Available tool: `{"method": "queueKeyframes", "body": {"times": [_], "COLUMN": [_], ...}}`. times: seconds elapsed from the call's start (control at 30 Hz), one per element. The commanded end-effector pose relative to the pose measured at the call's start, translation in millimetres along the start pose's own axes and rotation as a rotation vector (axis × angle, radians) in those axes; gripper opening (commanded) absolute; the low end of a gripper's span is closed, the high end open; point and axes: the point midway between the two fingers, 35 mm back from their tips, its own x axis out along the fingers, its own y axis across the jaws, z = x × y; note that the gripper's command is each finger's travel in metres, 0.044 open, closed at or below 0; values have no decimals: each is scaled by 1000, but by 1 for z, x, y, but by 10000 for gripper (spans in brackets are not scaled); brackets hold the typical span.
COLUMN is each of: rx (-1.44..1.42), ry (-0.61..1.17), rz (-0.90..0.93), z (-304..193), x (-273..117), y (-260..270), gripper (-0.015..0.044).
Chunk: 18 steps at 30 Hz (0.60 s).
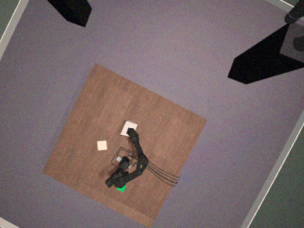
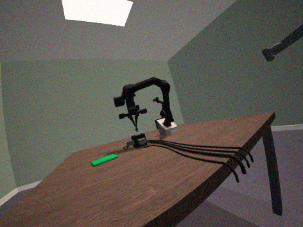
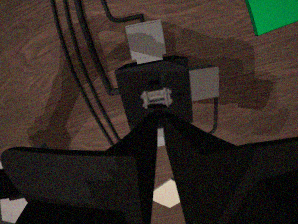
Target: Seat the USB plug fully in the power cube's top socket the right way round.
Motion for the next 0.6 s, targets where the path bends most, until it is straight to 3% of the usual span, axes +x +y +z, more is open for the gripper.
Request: {"method": "queueKeyframes", "body": {"times": [0.0,0.57], "rx": [99,543], "ry": [1,1], "rz": [0,0], "z": [0,0], "x": [0,0], "y": [0,0], "gripper": [0,0]}}
